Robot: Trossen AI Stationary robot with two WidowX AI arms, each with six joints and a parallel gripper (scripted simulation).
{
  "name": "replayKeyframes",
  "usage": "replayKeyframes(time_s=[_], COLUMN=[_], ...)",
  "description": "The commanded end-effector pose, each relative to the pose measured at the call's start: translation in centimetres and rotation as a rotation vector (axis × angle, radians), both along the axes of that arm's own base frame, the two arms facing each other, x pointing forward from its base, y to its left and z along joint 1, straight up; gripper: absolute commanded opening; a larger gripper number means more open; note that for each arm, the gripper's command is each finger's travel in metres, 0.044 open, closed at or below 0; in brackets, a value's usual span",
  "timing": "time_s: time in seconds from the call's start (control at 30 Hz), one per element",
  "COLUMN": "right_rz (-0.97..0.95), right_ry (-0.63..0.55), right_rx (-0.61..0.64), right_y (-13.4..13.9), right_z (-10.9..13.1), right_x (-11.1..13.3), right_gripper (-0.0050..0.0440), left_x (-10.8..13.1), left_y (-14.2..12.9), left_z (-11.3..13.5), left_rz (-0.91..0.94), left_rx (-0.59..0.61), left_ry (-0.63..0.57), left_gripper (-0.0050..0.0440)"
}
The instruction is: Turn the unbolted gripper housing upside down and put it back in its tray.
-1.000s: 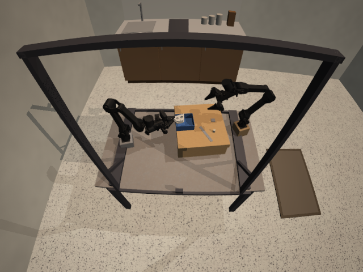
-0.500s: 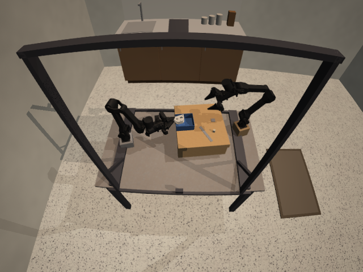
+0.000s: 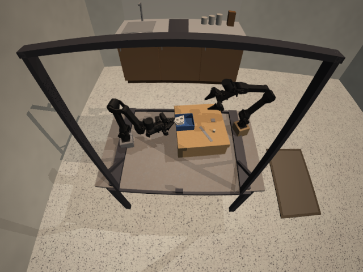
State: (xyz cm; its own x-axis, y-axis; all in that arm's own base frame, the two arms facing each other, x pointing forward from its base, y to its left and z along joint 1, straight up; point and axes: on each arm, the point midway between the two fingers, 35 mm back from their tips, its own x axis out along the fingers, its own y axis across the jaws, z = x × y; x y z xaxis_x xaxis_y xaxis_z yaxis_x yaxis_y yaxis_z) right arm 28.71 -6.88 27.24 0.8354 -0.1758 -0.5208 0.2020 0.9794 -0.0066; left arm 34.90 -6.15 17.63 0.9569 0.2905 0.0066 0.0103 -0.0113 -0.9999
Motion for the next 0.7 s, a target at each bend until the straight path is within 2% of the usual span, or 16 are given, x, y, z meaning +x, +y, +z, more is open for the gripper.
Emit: replayKeyframes(time_s=[0.0, 0.67], right_rz=[0.001, 0.001], right_ry=[-0.020, -0.020], right_rx=[0.002, 0.002], right_y=[0.1, 0.1], right_z=[0.7, 0.7], right_x=[0.0, 0.0], right_gripper=[0.0440, 0.0440], left_x=[0.1, 0.2], left_y=[0.0, -0.1], left_z=[0.0, -1.3], left_rz=[0.002, 0.002], left_rx=[0.001, 0.001], left_ry=[-0.008, -0.008], left_gripper=[0.0119, 0.0119])
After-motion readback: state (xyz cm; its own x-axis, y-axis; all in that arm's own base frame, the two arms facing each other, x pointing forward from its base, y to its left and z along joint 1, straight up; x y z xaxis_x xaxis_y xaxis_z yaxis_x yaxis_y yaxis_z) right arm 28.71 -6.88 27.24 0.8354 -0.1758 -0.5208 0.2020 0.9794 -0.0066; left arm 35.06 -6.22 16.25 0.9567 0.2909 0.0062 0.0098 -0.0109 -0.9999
